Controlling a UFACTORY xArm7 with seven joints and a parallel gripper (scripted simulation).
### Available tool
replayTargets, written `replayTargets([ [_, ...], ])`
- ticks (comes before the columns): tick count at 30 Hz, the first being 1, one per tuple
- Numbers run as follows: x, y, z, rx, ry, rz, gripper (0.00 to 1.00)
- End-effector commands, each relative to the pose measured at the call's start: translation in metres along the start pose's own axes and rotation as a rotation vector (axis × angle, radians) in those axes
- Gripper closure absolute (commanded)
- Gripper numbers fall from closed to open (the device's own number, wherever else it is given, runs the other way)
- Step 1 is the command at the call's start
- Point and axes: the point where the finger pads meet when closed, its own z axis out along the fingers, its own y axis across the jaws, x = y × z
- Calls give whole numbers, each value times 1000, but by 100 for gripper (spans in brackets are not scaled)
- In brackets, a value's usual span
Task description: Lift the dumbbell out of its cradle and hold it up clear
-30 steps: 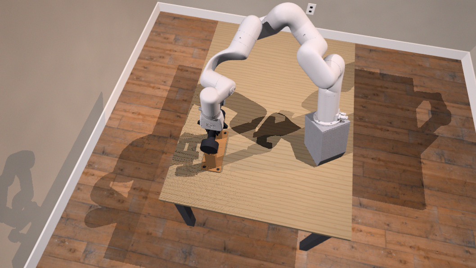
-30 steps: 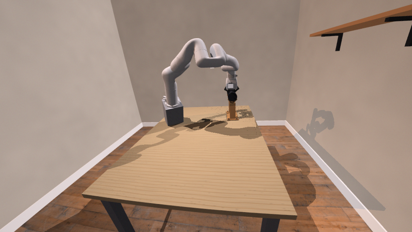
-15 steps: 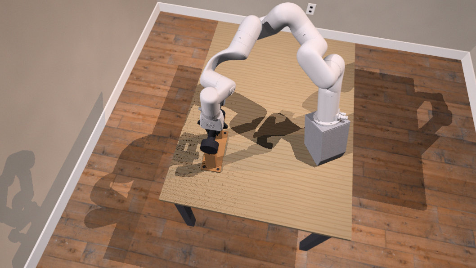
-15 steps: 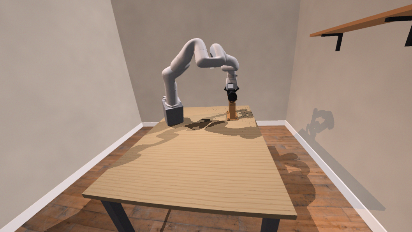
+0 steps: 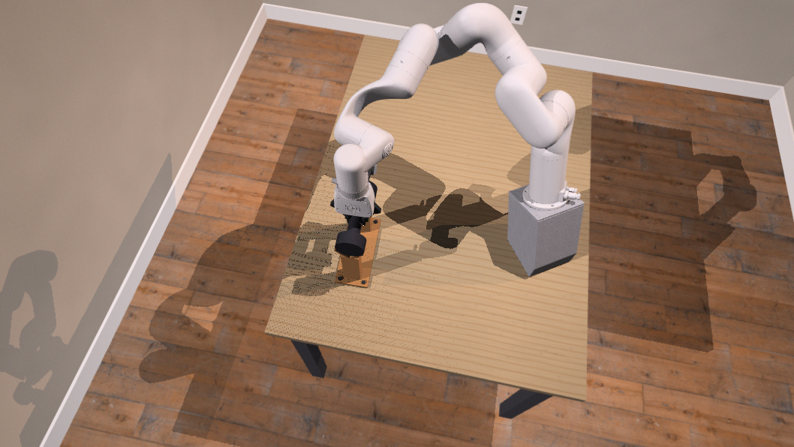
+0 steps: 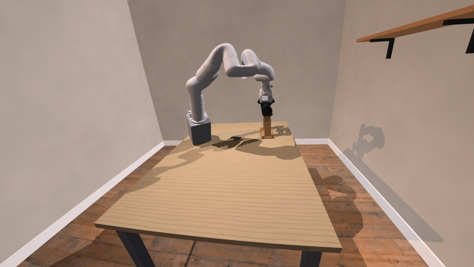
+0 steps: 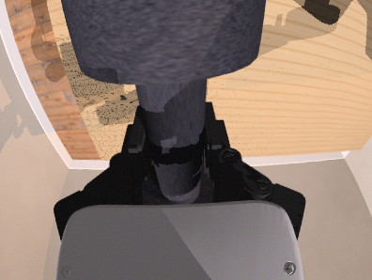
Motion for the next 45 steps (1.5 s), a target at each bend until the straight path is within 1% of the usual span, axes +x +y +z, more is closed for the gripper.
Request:
replayTargets([
  [1,-1,-4,-9,10,-6,2,100],
  [13,-1,-3,-36,9,-6,3,100],
  [15,-1,-3,-36,9,-6,3,100],
  [30,0,-2,-76,9,-5,3,100],
  [32,0,-2,-76,9,-5,3,100],
  [45,0,-2,-98,10,-5,3,100],
])
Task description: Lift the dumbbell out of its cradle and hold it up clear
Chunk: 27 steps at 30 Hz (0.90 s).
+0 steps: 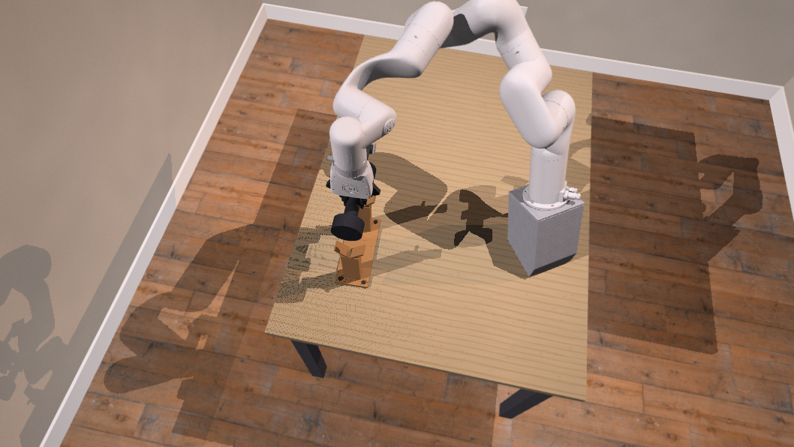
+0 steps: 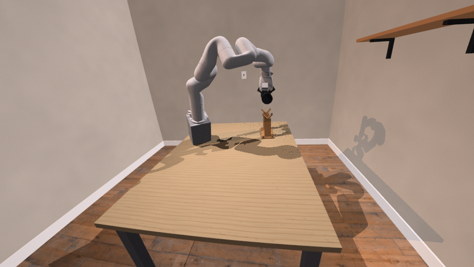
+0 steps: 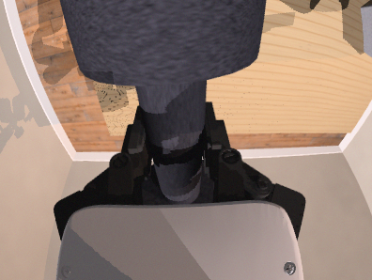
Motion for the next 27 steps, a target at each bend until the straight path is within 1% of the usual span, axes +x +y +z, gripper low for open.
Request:
replayTargets([
  [1,-1,-1,-8,4,-3,0,100],
  [11,-1,-1,-12,4,-3,0,100],
  [27,-1,-1,-13,4,-2,0,100],
])
